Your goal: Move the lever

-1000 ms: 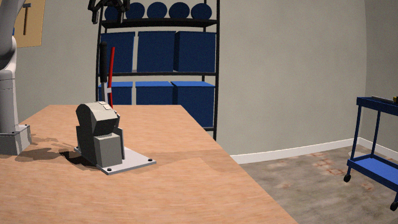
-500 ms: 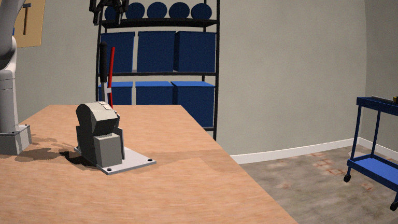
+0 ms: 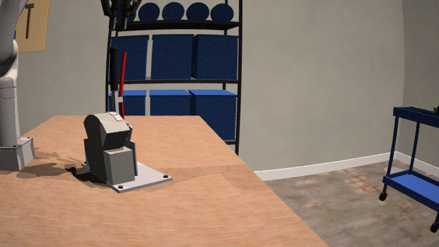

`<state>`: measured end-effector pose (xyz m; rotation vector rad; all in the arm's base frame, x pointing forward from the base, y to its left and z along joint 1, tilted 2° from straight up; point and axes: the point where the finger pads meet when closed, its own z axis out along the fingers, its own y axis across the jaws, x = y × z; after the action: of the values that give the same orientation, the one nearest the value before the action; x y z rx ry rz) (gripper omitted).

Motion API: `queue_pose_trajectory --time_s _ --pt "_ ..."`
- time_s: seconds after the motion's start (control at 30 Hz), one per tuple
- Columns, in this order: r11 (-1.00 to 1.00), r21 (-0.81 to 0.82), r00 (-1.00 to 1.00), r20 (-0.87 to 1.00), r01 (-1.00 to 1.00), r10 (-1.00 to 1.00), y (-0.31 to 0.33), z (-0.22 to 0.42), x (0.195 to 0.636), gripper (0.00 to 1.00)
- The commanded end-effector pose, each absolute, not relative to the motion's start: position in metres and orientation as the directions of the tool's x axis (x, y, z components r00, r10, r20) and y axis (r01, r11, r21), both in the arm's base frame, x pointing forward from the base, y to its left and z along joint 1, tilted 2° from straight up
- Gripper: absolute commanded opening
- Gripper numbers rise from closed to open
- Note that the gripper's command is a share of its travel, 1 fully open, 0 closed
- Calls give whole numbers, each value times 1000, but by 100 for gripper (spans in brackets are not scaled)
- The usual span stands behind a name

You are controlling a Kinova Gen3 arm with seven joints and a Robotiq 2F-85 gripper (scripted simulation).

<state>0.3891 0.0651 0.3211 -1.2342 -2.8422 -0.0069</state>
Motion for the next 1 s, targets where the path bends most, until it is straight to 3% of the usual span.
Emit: queue_pose_trajectory --time_s 0.0,0.73,0.77,0.97 --pt "683 -12 -682 40 730 730 65 322 389 0" --pt "683 -12 -682 40 730 730 65 322 389 0" --pt "683 -12 -682 40 730 730 65 322 389 98" --pt "683 -12 -682 40 730 730 65 322 389 98"
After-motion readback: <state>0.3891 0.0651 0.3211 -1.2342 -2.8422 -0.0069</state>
